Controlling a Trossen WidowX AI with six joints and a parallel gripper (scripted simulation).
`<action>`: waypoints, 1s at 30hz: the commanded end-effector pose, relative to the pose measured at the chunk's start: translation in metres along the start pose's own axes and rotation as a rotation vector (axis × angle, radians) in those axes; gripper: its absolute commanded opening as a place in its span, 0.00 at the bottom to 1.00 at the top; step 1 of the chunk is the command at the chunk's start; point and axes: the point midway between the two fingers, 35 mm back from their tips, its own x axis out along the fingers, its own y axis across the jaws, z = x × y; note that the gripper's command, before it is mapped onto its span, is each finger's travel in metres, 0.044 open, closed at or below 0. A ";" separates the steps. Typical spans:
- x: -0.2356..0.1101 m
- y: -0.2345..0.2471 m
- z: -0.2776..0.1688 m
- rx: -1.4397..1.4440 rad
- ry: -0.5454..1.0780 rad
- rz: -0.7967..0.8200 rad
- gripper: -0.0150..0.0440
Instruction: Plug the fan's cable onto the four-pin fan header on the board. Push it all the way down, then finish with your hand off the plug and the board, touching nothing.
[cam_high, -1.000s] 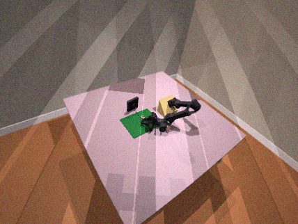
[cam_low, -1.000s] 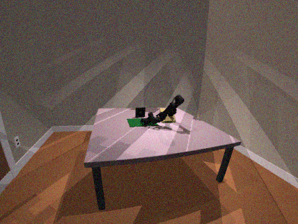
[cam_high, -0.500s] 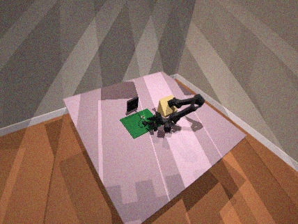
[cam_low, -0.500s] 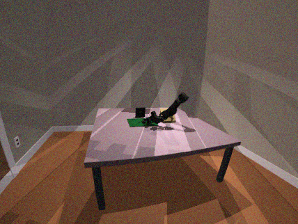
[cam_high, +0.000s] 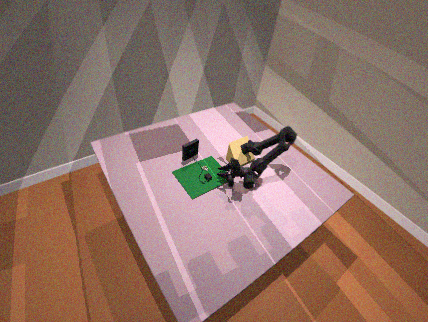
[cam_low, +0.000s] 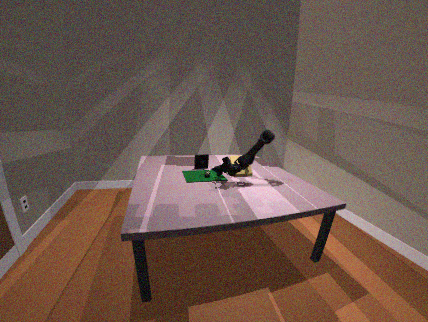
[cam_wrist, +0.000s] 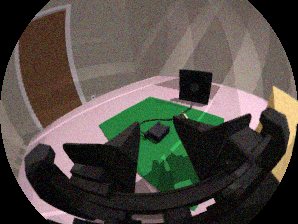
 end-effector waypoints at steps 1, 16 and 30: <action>-0.010 -0.002 0.005 0.002 -0.005 0.000 0.60; 0.001 -0.013 0.005 -0.168 0.154 -0.155 0.60; 0.013 -0.026 0.003 -0.313 0.404 -0.295 0.60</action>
